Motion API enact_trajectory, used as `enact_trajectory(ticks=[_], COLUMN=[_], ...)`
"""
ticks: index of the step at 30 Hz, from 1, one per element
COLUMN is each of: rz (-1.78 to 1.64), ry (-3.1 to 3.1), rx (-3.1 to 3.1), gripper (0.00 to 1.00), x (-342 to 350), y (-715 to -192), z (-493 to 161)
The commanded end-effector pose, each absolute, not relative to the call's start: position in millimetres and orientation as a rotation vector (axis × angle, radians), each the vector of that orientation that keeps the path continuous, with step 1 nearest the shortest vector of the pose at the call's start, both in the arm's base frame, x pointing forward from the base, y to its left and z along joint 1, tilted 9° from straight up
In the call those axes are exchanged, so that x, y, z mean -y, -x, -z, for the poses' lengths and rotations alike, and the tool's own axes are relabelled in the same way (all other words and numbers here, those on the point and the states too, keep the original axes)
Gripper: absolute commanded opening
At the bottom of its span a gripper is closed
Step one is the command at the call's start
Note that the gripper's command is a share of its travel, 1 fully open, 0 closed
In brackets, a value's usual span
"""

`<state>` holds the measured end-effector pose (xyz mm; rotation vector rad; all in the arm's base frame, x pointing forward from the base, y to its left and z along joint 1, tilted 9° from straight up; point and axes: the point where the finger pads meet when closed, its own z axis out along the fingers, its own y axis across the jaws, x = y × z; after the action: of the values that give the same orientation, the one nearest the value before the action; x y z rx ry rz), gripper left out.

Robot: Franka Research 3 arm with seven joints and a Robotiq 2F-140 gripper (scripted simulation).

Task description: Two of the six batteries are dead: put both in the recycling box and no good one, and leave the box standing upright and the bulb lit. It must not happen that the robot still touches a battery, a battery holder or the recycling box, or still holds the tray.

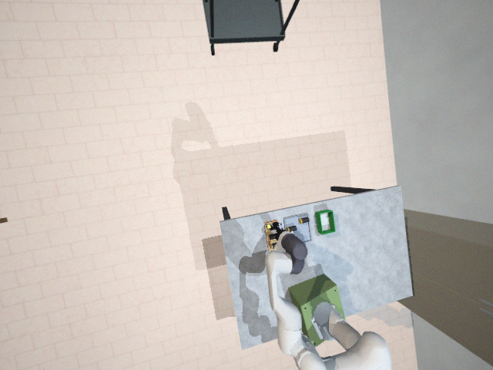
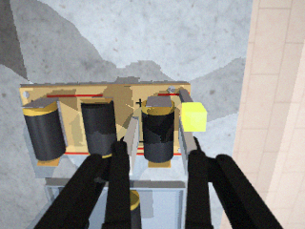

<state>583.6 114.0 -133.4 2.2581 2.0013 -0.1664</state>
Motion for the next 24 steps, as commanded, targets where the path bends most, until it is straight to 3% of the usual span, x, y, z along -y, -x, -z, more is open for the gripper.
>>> enact_trajectory(ticks=[1,24], rz=[0.166,0.166], ry=[-2.257,-2.257], rx=[-1.999,-1.999], gripper=[0.29,0.29], x=[-112.5,-114.5], y=[-584.2,-584.2], z=[134.4,122.1])
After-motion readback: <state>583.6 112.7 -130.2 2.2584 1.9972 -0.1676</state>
